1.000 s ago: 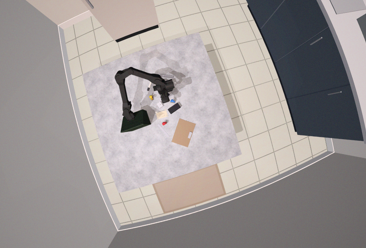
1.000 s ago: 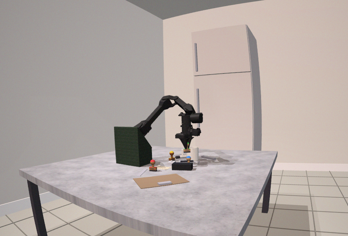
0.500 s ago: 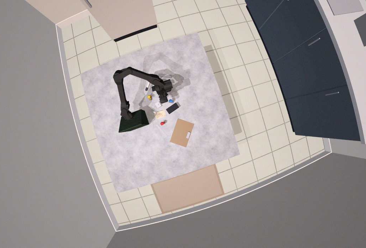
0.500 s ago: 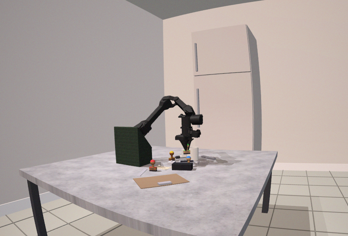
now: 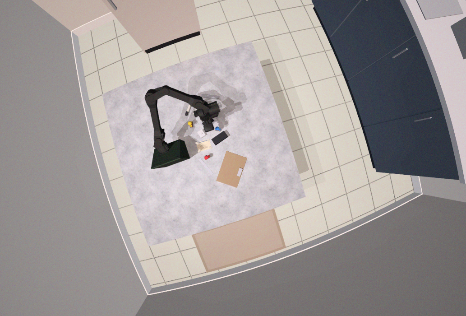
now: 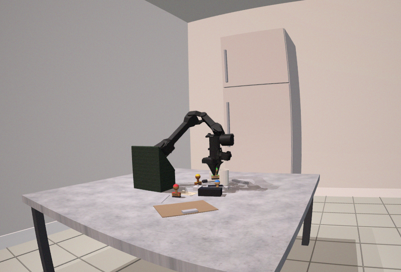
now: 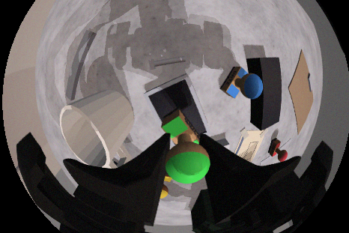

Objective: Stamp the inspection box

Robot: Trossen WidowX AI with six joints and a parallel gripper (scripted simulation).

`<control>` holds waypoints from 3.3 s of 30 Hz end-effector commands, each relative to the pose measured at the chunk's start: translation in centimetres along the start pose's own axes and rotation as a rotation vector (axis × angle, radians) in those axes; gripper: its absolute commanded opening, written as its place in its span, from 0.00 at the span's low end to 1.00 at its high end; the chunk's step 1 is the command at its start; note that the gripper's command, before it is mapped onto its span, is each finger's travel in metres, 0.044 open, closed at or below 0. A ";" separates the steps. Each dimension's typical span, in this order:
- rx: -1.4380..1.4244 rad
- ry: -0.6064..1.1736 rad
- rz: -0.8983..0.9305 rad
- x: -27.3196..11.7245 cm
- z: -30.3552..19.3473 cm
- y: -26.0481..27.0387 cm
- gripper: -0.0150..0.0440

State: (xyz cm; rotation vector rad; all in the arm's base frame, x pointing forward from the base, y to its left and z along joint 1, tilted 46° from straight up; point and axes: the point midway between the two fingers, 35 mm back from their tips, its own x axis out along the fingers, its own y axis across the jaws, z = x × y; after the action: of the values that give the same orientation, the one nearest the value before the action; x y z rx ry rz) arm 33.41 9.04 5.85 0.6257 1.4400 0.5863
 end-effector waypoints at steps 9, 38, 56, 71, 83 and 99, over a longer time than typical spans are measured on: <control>0.003 0.004 0.004 0.9 -0.1 0.1 0.25; 0.002 0.003 0.007 2.8 -0.2 0.2 0.25; 0.000 0.003 0.009 3.6 -0.3 0.2 0.25; -0.002 0.003 0.011 3.9 -0.3 0.2 0.25; -0.002 0.003 0.011 4.0 -0.3 0.3 0.25; -0.002 0.003 0.011 4.1 -0.3 0.3 0.25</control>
State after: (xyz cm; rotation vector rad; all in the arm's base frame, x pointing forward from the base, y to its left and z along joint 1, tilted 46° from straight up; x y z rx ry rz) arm 33.30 11.86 3.19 0.6292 1.4387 0.5917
